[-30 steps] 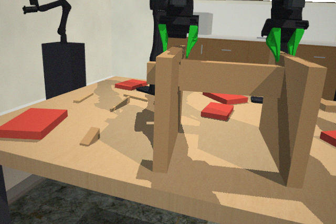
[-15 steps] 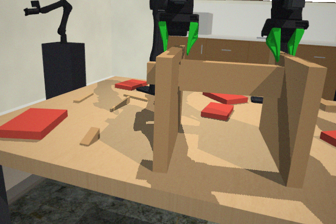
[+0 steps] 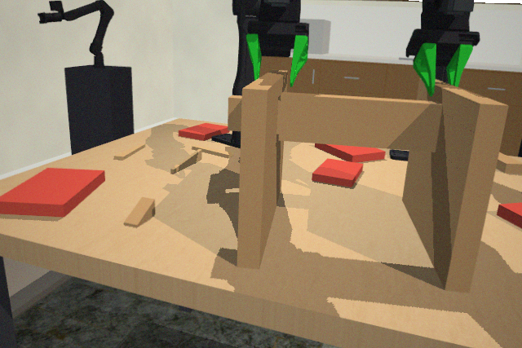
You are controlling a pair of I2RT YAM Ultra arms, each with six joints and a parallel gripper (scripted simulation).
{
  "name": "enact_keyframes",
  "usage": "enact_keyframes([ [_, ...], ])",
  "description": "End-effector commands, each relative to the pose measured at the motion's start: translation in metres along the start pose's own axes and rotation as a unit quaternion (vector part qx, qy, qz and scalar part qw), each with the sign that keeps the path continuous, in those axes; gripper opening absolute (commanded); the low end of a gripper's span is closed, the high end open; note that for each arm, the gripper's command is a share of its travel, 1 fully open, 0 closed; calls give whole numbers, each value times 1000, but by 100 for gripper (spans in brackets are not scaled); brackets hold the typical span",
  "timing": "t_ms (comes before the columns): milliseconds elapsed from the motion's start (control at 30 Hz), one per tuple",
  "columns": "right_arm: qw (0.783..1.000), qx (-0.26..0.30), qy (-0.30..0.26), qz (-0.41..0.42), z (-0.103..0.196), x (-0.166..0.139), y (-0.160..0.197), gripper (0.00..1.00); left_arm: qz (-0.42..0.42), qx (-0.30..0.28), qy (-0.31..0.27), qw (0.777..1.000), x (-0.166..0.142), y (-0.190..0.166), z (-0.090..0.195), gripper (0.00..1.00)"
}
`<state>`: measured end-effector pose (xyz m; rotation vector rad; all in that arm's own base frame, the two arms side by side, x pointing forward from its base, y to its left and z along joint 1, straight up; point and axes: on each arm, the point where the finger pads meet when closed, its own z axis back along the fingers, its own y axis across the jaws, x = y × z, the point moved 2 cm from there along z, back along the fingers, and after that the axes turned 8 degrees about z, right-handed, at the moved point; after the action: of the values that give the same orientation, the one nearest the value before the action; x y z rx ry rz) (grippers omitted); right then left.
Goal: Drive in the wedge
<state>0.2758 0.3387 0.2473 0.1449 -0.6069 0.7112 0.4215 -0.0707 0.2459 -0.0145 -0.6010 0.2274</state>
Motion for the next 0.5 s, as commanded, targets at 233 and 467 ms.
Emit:
enact_keyframes([
  [233,1000,0,-15,1,5,5,0,0,3,-14,-35,999,18,-5,15,0],
  [467,1000,3,-18,-6,7,7,0,0,3,-13,-35,999,18,-5,15,0],
])
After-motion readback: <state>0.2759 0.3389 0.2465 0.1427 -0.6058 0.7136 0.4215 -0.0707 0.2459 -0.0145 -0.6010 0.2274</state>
